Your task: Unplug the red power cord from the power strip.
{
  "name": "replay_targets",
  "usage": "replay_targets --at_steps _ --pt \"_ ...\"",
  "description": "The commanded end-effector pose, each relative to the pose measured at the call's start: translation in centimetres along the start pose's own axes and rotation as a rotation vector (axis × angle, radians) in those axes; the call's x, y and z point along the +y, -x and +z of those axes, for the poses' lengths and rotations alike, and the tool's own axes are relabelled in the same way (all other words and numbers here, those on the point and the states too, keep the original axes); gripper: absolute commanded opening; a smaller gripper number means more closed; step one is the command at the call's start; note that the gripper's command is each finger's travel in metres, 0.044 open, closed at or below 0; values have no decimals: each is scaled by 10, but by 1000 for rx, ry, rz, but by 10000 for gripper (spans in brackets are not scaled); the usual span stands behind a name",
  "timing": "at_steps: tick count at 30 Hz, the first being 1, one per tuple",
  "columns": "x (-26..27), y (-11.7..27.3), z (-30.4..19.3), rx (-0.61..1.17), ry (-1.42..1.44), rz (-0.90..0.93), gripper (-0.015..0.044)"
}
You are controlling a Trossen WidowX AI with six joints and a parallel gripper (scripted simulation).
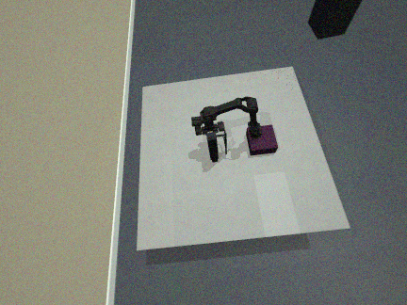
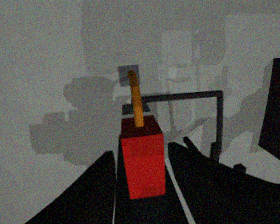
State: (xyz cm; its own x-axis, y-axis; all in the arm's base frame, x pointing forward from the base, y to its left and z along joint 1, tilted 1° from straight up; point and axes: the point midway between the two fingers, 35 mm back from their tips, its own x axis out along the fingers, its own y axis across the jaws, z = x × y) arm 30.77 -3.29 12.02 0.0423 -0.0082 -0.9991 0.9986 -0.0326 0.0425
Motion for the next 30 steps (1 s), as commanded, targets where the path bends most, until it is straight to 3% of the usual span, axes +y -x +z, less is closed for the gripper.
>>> replay_targets --at_steps 1,9,13,21,30 --pt "-1 -7 -1 3 -5 -5 160" --pt "-1 -11 -1 3 -5 -5 160" --pt "0 -8 0 0 0 -1 55" --pt "0 -8 0 0 0 -1 2" --pt "1 -8 10 0 -1 -1 0"
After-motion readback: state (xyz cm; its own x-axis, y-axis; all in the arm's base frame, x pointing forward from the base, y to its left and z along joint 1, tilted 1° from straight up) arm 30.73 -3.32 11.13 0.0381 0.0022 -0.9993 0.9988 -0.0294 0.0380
